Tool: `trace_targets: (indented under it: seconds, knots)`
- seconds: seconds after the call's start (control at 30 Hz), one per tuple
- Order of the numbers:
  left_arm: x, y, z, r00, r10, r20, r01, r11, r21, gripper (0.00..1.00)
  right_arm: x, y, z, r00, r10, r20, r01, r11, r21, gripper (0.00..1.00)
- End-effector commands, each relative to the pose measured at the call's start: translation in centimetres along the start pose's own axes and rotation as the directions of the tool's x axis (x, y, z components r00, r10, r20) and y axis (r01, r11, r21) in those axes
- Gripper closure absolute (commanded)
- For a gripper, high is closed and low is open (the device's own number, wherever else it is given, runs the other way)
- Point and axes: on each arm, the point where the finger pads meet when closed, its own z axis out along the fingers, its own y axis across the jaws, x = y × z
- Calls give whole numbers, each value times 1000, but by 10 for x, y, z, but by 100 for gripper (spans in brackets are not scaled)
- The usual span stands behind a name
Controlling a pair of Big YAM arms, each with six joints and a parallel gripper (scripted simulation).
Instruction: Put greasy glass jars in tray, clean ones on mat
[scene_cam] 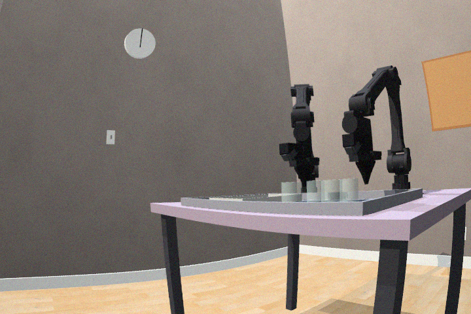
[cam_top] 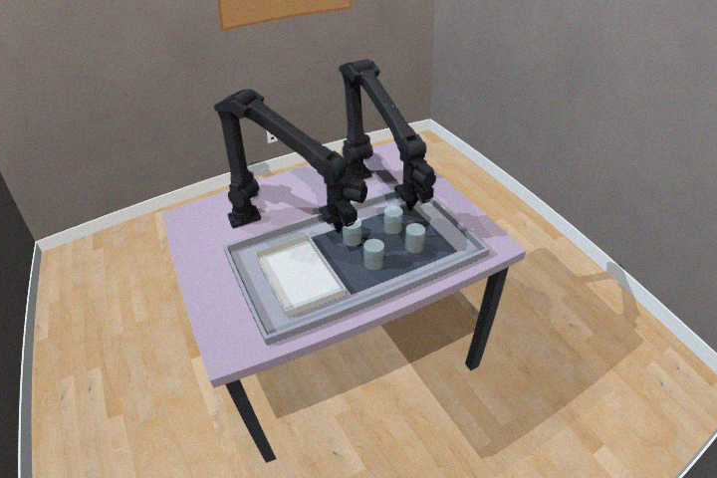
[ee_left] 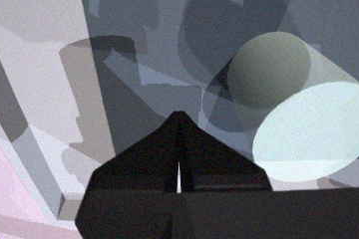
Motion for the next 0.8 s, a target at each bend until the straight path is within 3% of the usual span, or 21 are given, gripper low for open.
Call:
trace_targets:
  seconds: [0.0,0.33,0.5,0.67,0.77]
  knots:
    - [-28,-1,-53,994,-7,106,7,1000,-2,100,-4,4,5,1000,0,-4,0,1000,3,100]
    - [-22,-2,-116,995,-2,102,3,1000,-2,100,-5,4,-2,1000,1,10,-1,1000,-8,100]
    - [-15,-13,-97,986,-21,163,20,1000,5,43,-5,4,-2,1000,1,10,-1,1000,-8,100]
    - [-8,-31,-82,951,-27,307,25,1000,10,40,-5,4,-2,1000,1,10,-1,1000,-8,100]
    - [-8,-35,-80,941,-28,337,25,1000,12,40,-5,4,-2,1000,1,10,-1,1000,-8,100]
